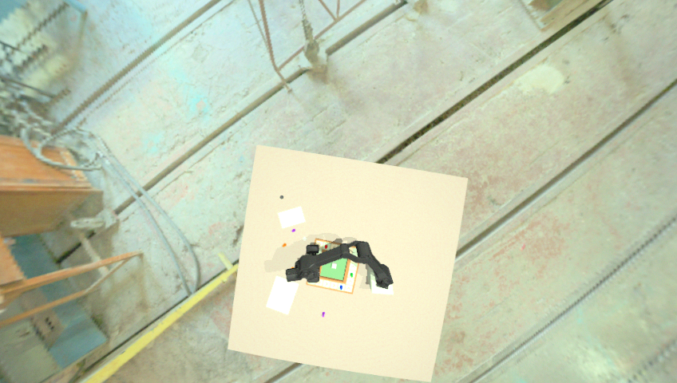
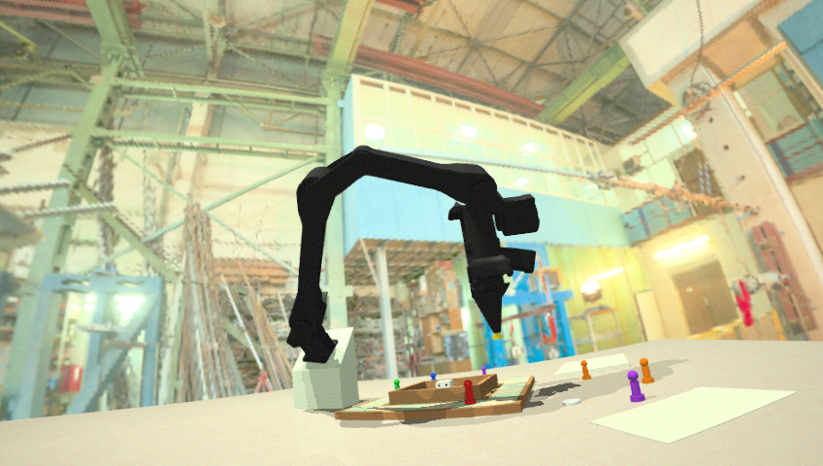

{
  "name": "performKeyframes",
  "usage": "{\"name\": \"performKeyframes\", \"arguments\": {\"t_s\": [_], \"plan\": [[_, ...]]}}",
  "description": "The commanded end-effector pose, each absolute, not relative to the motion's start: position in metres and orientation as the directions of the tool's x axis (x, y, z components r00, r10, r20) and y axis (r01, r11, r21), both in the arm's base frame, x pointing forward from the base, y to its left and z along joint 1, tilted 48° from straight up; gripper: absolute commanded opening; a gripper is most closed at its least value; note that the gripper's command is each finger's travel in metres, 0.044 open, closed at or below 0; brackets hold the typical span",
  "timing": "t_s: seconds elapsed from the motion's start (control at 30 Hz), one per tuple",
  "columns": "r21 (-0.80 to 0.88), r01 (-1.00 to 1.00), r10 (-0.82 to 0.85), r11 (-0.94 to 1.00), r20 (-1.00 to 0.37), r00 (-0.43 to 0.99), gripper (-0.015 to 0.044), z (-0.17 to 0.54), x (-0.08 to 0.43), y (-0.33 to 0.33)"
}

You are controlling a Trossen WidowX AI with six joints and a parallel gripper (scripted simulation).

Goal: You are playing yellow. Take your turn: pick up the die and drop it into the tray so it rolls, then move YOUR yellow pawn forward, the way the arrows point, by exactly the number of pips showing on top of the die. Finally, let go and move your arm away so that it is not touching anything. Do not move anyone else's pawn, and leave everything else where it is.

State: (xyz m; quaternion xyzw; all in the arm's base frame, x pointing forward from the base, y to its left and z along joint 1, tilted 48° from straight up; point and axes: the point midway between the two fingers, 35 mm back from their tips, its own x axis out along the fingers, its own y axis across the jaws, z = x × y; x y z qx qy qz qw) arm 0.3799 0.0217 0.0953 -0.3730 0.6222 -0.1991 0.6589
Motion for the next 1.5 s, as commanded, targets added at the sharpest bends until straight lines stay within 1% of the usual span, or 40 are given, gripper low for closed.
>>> {"name": "performKeyframes", "arguments": {"t_s": [0.0, 0.23, 0.63, 0.83, 1.1, 1.47], "plan": [[-0.740, -0.198, -0.727, 0.643, -0.671, 0.143, 0.0000, 0.116, 0.372, 0.043], [-0.741, -0.197, -0.729, 0.642, -0.670, 0.143, 0.0000, 0.118, 0.370, 0.048], [-0.742, -0.196, -0.730, 0.641, -0.668, 0.145, 0.0000, 0.041, 0.383, 0.023], [-0.742, -0.196, -0.729, 0.641, -0.668, 0.145, 0.0000, 0.038, 0.384, 0.020], [-0.743, -0.196, -0.730, 0.640, -0.667, 0.145, 0.0000, 0.017, 0.388, -0.003], [-0.743, -0.196, -0.731, 0.640, -0.667, 0.145, 0.0000, 0.013, 0.389, -0.007]]}}
